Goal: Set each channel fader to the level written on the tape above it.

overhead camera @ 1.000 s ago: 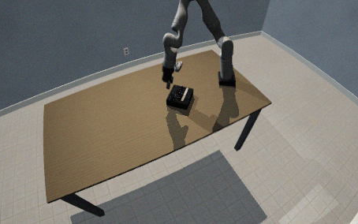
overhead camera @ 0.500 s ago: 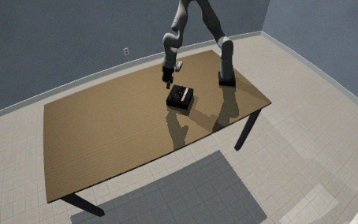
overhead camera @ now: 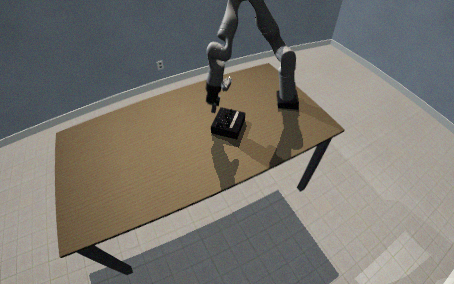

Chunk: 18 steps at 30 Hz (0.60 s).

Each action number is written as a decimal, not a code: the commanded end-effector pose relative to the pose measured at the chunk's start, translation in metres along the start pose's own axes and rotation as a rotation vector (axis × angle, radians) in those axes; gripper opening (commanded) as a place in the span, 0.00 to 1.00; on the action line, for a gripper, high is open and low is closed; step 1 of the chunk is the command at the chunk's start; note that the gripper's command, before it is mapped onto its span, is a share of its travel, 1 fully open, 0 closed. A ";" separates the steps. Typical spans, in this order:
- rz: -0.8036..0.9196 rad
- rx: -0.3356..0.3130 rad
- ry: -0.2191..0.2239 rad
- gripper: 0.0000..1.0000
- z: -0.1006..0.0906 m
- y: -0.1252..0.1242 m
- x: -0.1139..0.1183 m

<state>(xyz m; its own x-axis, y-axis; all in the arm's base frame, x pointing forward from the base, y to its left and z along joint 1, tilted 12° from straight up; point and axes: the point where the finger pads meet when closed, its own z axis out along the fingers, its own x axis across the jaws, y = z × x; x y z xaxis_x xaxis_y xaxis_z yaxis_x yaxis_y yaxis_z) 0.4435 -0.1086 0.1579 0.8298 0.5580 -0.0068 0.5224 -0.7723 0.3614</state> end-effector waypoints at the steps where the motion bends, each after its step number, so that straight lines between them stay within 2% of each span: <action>1: -0.011 0.000 0.002 1.00 -0.001 0.000 0.000; 9: -0.072 0.005 0.004 1.00 -0.003 -0.003 0.000; 18: -0.231 0.019 0.010 1.00 -0.007 -0.011 -0.002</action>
<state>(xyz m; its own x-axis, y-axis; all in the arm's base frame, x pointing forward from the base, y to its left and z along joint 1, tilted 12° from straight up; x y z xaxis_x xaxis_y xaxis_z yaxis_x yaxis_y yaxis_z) 0.4358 -0.0990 0.1596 0.6985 0.7117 -0.0741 0.6895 -0.6418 0.3357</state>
